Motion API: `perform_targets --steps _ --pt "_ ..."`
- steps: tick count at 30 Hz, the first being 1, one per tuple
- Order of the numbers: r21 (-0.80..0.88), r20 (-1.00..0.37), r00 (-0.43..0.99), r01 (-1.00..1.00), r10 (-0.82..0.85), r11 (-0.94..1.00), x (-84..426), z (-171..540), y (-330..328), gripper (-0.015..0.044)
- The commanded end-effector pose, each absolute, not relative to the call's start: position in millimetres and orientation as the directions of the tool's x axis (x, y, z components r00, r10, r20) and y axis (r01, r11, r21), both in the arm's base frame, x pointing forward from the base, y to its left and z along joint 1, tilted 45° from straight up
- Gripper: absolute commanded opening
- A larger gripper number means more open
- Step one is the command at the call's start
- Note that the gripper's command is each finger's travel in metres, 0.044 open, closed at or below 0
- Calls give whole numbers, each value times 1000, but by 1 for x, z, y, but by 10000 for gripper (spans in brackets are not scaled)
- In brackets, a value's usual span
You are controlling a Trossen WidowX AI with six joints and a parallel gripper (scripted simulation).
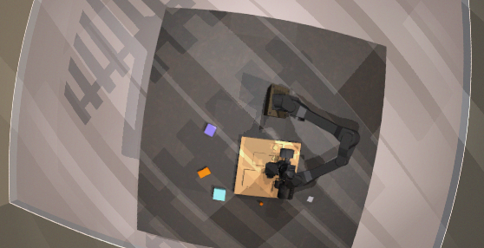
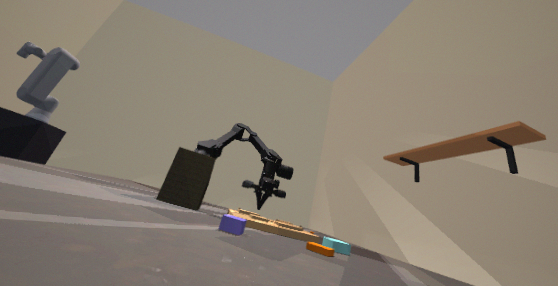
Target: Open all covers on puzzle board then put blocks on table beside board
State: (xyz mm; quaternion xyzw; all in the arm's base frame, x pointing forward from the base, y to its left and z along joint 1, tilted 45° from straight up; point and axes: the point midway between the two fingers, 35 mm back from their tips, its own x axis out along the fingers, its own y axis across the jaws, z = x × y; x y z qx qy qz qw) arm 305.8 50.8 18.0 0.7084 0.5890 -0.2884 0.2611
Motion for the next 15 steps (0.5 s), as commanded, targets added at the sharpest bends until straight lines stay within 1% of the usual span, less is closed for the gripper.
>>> perform_targets --steps 1,15 --pt "38 -714 144 985 685 -166 306 23 48 0" --pt "51 -717 140 988 683 -148 305 29 37 0"
